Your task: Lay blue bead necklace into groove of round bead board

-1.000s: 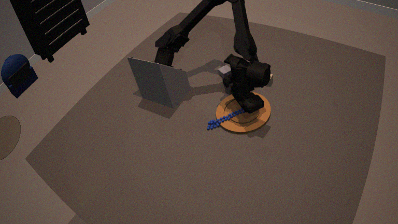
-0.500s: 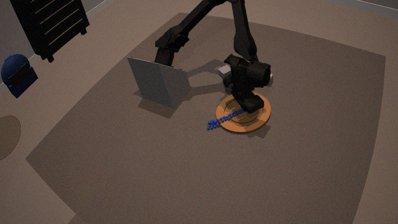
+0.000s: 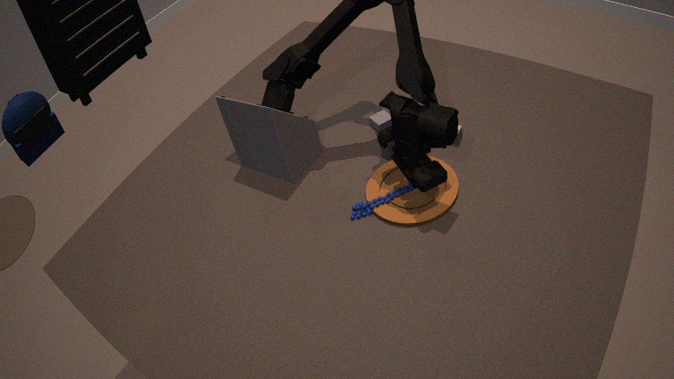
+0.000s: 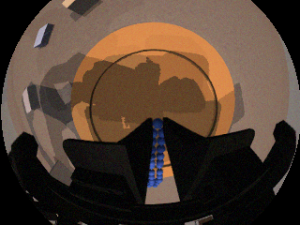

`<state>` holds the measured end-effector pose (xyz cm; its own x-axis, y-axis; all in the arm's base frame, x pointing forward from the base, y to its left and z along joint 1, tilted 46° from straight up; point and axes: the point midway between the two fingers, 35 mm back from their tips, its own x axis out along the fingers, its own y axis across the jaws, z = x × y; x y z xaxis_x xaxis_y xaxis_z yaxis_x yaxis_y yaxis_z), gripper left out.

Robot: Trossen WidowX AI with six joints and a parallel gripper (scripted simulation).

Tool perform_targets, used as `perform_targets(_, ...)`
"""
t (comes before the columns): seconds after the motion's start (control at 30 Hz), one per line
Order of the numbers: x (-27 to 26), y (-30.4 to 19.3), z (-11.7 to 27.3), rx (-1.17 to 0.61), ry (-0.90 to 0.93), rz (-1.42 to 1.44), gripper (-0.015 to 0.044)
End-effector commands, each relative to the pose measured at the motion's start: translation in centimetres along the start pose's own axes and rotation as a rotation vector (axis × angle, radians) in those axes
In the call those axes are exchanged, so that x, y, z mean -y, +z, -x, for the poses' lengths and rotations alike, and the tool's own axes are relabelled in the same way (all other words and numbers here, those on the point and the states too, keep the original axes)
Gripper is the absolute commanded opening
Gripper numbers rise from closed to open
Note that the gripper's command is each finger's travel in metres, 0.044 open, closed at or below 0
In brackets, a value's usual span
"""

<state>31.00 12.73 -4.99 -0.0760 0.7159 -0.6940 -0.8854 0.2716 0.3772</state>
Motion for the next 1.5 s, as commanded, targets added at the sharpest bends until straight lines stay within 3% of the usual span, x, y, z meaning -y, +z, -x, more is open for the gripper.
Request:
perform_targets(0.0, 0.0, 0.0, 0.1, 0.0, 0.0, 0.0, 0.0)
perform_targets(0.6, 0.0, 0.0, 2.5, 0.002, 0.0, -0.004, 0.0)
perform_targets(1.27, -0.2, -0.4, 0.2, 0.003, 0.001, -0.005, 0.0)
perform_targets(1.47, -0.1, -0.4, 0.6, 0.004, -0.002, -0.002, 0.0157)
